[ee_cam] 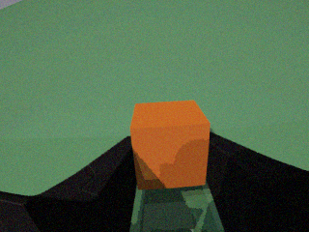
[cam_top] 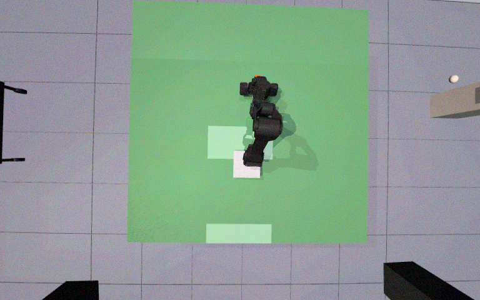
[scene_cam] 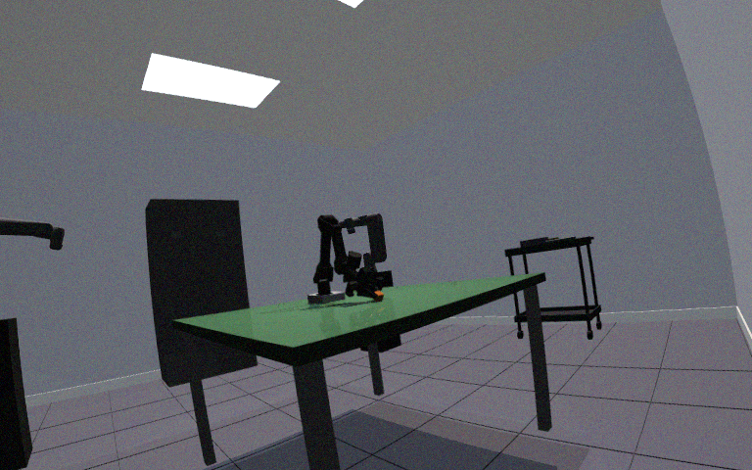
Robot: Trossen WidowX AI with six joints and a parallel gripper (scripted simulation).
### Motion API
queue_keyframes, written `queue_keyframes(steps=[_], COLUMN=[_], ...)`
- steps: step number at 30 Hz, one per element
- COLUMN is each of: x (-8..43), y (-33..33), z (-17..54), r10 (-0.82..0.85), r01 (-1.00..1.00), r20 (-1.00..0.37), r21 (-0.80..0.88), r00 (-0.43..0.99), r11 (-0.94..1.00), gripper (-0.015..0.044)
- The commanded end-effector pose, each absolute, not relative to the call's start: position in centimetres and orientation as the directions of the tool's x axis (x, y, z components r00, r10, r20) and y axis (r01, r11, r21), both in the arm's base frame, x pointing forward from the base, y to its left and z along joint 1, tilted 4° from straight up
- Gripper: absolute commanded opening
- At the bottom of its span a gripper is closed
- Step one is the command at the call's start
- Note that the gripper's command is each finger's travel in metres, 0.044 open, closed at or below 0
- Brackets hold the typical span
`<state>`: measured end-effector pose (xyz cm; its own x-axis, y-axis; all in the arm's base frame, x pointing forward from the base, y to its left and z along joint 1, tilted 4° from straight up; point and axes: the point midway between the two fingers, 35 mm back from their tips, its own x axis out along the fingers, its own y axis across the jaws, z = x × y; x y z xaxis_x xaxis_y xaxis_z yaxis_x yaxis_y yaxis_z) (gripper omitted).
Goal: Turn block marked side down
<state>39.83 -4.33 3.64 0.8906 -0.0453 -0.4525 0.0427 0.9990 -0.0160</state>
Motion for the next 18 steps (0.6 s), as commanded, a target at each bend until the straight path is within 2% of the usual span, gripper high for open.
queue_keyframes(steps=[1, 18], x=[39.55, 39.49], y=[-4.22, -4.21], z=[3.83, 4.03], r10=[-0.04, -0.04], r01=[0.04, 0.04], r20=[-0.418, -0.398], r21=[-0.01, -0.01], r00=[0.908, 0.916], r11=[0.999, 0.999], gripper=[0.0, 0.0])
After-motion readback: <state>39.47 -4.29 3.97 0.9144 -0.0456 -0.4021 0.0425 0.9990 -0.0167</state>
